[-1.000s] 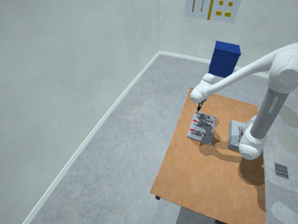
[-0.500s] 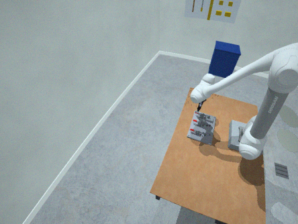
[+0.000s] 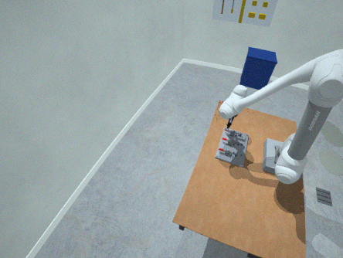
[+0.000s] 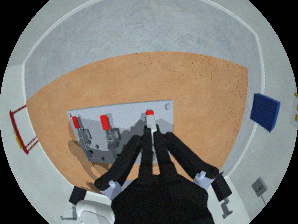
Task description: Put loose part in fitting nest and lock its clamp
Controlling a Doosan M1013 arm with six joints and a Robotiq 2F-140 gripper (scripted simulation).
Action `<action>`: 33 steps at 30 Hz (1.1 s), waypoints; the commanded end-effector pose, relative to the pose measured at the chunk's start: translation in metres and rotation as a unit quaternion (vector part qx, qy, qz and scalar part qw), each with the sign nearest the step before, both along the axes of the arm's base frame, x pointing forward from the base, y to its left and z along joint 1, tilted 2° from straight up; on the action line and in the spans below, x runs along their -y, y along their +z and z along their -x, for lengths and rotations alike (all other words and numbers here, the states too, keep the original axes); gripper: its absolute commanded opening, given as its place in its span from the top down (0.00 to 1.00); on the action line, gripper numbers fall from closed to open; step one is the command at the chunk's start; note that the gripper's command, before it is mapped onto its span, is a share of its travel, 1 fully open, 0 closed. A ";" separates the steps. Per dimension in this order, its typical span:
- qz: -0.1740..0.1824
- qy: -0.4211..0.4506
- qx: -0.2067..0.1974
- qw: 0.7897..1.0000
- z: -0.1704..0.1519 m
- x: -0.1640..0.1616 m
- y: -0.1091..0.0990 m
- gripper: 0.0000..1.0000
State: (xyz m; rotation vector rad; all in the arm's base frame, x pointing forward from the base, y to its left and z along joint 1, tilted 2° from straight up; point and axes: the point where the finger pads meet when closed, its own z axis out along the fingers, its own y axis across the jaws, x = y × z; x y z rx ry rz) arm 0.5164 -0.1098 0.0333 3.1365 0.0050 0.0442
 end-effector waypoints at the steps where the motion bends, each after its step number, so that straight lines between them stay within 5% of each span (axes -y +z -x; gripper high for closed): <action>1: 0.000 0.000 0.000 1.000 0.000 0.000 0.000 0.90; 12: 0.000 0.000 0.000 1.000 0.000 0.000 0.009 0.90; 33: 0.000 0.000 0.000 1.000 0.002 0.000 0.064 0.90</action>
